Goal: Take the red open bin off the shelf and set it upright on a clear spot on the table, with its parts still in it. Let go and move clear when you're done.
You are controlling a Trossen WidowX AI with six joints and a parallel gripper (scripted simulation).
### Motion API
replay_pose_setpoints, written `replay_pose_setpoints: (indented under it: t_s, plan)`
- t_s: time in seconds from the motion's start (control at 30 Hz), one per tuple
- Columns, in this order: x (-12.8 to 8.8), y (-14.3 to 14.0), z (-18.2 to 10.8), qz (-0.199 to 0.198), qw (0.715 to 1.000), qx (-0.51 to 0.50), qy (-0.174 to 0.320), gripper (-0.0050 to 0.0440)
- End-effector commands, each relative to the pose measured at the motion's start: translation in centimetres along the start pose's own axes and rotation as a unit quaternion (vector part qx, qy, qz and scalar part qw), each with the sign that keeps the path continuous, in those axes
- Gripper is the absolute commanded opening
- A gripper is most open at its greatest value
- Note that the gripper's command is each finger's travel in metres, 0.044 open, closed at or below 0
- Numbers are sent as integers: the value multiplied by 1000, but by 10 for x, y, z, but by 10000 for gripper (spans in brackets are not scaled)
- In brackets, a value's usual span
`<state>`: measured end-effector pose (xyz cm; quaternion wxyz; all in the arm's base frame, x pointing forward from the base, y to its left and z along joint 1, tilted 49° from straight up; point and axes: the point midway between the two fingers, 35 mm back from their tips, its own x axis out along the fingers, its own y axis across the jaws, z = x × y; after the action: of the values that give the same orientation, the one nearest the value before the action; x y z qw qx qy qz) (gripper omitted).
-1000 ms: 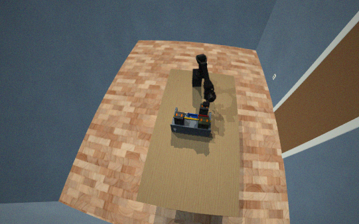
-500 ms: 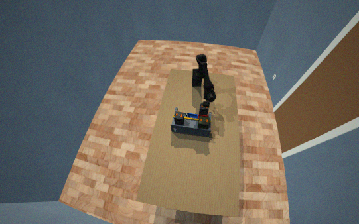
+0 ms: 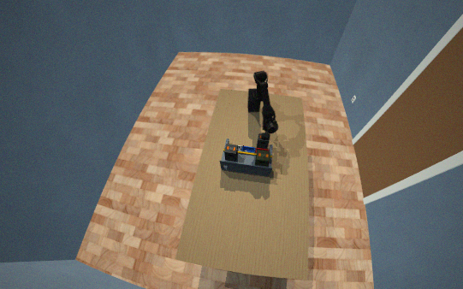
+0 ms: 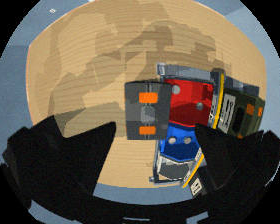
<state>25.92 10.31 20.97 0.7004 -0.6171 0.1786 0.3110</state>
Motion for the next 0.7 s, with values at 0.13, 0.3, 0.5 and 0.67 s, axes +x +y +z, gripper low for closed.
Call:
replay_pose_setpoints:
  t_s: [0.13, 0.3, 0.5, 0.67]
  plan:
    - [29, 2, 0, 5, 1000, -3, 0, 440]
    - [29, 2, 0, 5, 1000, -3, 0, 440]
    - [39, 3, 0, 5, 1000, -3, 1, 440]
    - [42, 3, 0, 5, 1000, -4, 0, 440]
